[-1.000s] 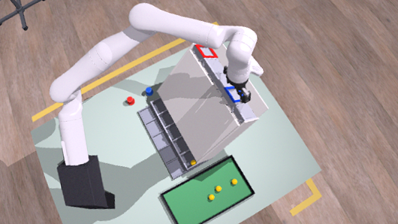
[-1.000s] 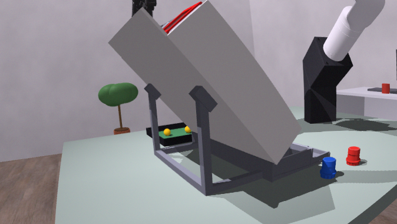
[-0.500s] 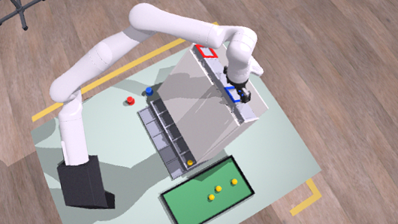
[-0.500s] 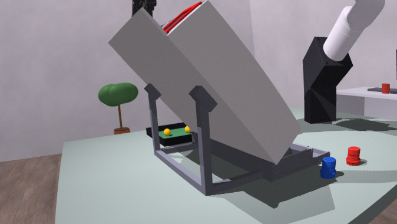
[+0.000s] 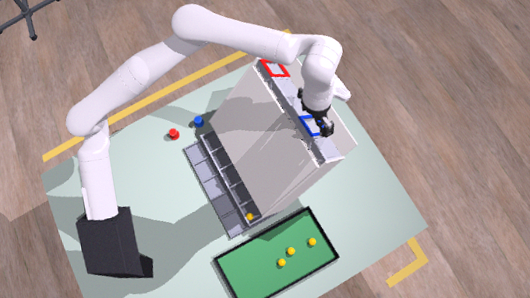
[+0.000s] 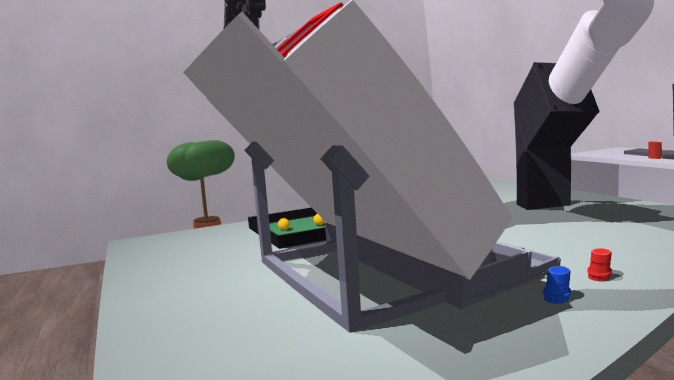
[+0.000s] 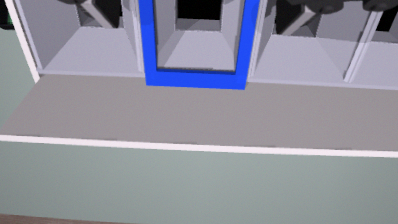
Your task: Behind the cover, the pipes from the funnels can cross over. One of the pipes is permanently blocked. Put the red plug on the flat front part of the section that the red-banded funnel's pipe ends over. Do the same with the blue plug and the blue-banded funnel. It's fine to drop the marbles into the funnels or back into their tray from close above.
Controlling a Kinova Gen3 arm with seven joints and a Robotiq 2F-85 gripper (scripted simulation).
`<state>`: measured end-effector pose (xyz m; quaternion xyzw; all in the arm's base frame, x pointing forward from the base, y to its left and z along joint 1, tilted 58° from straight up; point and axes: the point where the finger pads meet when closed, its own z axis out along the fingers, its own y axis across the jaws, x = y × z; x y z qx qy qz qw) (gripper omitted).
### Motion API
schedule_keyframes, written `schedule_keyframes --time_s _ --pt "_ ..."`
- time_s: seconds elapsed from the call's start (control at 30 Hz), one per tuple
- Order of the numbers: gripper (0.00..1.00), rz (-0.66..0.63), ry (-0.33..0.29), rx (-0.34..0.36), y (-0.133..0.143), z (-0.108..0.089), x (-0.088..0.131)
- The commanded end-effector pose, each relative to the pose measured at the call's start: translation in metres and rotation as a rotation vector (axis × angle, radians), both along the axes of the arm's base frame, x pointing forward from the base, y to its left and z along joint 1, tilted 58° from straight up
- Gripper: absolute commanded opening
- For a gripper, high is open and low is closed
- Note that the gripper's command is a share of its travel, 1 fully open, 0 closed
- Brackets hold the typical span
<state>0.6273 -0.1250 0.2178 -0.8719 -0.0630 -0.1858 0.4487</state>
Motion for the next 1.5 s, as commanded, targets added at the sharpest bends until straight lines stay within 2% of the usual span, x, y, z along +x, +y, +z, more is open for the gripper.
schedule_keyframes --time_s 0.0,0.03,0.07,0.6,0.63,0.8,1.03,1.17,1.2,1.47 --pt "1.0 -0.002 -0.001 -0.001 -0.001 0.001 0.0" --pt "1.0 -0.002 -0.001 -0.001 -0.001 0.001 0.0" --pt "1.0 -0.002 -0.001 -0.001 -0.026 0.016 -0.007" --pt "1.0 -0.002 -0.001 -0.001 -0.026 0.016 -0.007" --pt "1.0 -0.002 -0.001 -0.001 -0.023 -0.009 -0.073" --pt "1.0 -0.002 -0.001 -0.001 -0.022 -0.013 -0.085" --pt "1.0 -0.002 -0.001 -0.001 -0.019 -0.037 -0.146" --pt "1.0 -0.002 -0.001 -0.001 -0.019 -0.037 -0.147" --pt "1.0 0.048 0.034 0.028 -0.018 -0.044 -0.164" --pt "1.0 0.048 0.034 0.028 -0.018 -0.044 -0.164"
